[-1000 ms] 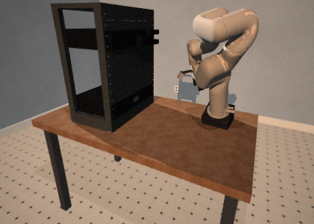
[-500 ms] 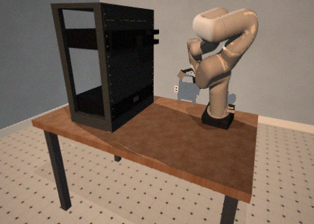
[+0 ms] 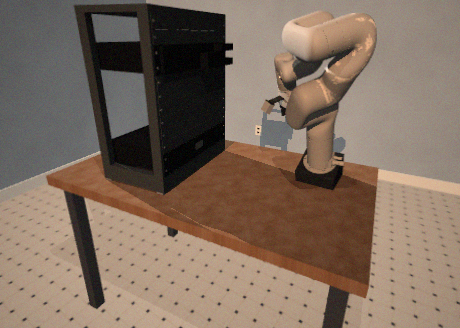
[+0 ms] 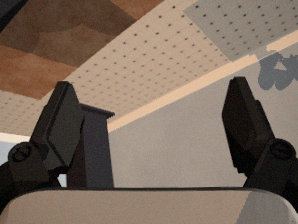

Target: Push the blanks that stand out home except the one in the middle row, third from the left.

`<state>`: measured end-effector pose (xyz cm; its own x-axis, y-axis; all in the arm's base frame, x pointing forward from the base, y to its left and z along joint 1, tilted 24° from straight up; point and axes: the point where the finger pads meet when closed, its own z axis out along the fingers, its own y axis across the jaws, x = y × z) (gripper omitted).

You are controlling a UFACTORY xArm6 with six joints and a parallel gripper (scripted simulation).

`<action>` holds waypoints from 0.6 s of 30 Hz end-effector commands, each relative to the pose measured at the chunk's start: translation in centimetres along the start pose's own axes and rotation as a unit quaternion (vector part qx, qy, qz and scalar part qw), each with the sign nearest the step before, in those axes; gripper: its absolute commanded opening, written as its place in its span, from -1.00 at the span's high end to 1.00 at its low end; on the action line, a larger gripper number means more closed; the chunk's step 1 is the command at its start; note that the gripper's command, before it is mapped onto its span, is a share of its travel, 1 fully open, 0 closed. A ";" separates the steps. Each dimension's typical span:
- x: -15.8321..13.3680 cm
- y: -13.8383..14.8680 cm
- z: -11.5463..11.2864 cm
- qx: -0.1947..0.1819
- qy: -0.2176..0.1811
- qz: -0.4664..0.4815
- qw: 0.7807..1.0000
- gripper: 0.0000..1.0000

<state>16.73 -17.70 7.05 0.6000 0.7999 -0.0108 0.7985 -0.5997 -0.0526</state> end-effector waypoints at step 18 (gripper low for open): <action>-3.8 6.8 -2.9 -0.127 -0.094 -0.197 0.967 -1.00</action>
<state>19.19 -23.45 9.01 0.3215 0.9311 -0.1721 0.9450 -0.3040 0.1208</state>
